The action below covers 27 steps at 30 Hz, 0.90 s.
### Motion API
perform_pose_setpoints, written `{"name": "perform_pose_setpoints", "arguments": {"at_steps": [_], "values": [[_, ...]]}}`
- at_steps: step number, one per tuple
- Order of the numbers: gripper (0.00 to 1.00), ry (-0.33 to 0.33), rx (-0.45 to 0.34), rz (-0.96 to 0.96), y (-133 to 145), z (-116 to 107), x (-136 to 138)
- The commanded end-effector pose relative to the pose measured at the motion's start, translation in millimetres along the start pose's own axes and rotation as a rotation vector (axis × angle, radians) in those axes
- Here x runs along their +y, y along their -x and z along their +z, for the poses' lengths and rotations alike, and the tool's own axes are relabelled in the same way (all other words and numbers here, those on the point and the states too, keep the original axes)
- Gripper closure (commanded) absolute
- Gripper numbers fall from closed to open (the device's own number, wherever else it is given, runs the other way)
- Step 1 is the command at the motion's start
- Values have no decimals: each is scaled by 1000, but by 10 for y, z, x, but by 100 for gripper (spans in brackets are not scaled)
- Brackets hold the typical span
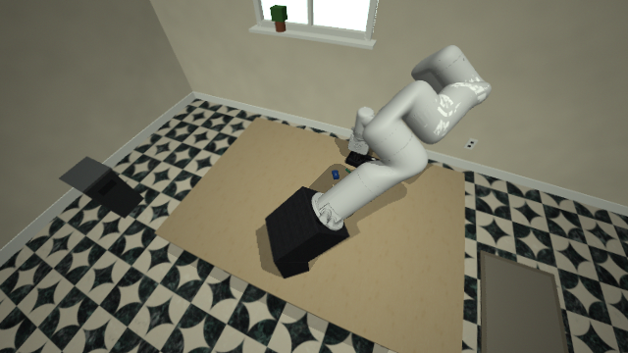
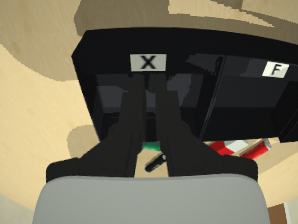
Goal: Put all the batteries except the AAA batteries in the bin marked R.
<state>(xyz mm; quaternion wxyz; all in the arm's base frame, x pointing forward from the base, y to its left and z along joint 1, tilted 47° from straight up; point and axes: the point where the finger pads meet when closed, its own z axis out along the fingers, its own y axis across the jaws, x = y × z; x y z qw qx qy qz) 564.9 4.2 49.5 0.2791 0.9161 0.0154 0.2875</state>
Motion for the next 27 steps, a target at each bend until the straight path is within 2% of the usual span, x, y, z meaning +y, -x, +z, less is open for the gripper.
{"name": "perform_pose_setpoints", "arguments": {"at_steps": [1, 8, 27], "values": [[93, -1, 2, 0, -12, -9, -3], [93, -1, 2, 0, -12, -9, -3], [93, -1, 2, 0, -11, -235, -3]]}}
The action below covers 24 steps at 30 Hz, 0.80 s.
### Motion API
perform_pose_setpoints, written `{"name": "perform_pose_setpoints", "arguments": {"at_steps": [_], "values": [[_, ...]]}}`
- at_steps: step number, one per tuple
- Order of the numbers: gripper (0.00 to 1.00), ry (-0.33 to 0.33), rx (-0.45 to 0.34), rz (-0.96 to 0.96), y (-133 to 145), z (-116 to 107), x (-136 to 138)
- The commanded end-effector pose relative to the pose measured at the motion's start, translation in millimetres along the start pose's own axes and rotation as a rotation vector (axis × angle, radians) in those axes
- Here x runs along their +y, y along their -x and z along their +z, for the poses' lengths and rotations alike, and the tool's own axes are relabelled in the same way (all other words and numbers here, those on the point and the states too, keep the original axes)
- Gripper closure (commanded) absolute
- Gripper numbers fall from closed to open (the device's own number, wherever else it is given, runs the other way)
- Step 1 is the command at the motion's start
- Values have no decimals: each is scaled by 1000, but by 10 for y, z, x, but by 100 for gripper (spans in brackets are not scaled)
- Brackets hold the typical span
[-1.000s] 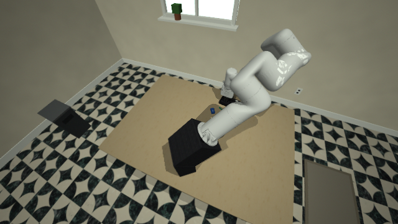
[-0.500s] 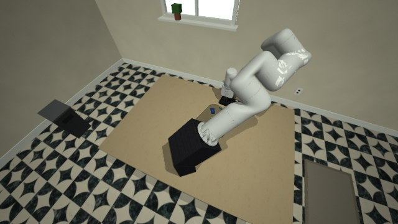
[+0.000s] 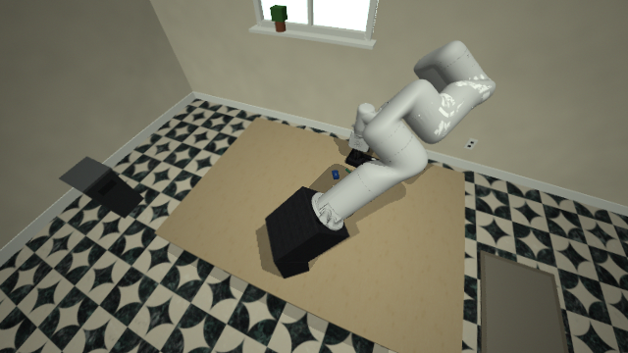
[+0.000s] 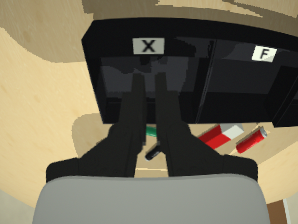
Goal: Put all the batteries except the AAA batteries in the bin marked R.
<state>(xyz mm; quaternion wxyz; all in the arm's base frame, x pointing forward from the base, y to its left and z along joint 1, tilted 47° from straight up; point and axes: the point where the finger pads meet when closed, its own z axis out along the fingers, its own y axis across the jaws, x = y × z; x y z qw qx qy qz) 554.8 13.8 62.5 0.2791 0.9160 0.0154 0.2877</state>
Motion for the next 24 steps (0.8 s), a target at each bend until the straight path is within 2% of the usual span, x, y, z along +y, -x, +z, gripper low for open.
{"name": "perform_pose_setpoints", "arguments": {"at_steps": [1, 5, 11, 17, 24], "values": [[93, -1, 2, 0, -10, -57, -3], [93, -1, 2, 0, -10, -111, -3], [93, -1, 2, 0, -9, -341, -3], [93, -1, 2, 0, -10, -341, -3], [93, -1, 2, 1, -10, -925, -3]]}}
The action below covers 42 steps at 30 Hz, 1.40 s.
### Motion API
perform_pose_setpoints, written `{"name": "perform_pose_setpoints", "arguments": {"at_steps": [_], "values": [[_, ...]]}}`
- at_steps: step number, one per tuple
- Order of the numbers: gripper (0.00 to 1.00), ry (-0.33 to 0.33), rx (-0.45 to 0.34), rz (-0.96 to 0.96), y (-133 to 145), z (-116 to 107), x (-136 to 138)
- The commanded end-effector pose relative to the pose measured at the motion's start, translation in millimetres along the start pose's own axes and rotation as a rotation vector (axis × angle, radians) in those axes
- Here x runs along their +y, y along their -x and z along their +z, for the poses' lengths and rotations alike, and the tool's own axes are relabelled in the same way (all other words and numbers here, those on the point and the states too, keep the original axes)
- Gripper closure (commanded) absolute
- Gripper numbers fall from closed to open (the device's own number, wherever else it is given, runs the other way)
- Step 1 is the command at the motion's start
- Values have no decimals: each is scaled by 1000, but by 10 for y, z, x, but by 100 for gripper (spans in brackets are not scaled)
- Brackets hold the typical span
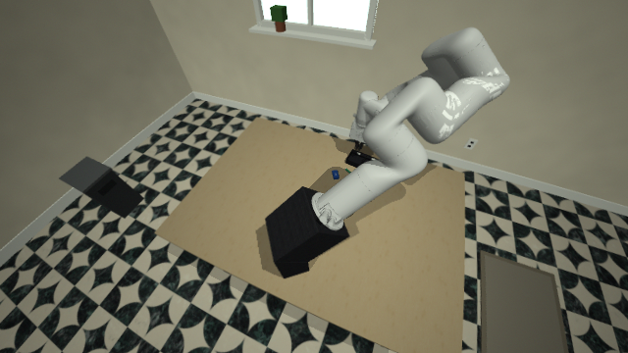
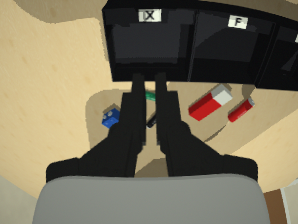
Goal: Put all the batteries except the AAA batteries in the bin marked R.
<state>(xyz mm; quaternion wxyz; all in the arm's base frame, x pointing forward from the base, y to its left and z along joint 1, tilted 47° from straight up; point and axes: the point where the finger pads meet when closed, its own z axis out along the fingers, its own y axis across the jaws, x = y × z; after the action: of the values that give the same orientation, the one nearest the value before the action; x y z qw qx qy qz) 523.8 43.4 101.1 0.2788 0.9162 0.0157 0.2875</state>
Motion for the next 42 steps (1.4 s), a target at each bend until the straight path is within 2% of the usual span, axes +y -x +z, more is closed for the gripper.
{"name": "perform_pose_setpoints", "arguments": {"at_steps": [1, 6, 8, 11, 25, 26, 40, 42], "values": [[93, 0, 2, 1, -13, -431, 5], [93, -1, 2, 1, -13, -848, 5], [93, -1, 2, 1, -13, -848, 5], [93, -1, 2, 1, -13, -1082, 5], [93, -1, 2, 1, -13, -1081, 4], [58, -1, 2, -49, 48, -1031, -20], [58, 0, -4, -517, 904, -312, -369], [58, 0, -4, -517, 904, -312, -369]]}}
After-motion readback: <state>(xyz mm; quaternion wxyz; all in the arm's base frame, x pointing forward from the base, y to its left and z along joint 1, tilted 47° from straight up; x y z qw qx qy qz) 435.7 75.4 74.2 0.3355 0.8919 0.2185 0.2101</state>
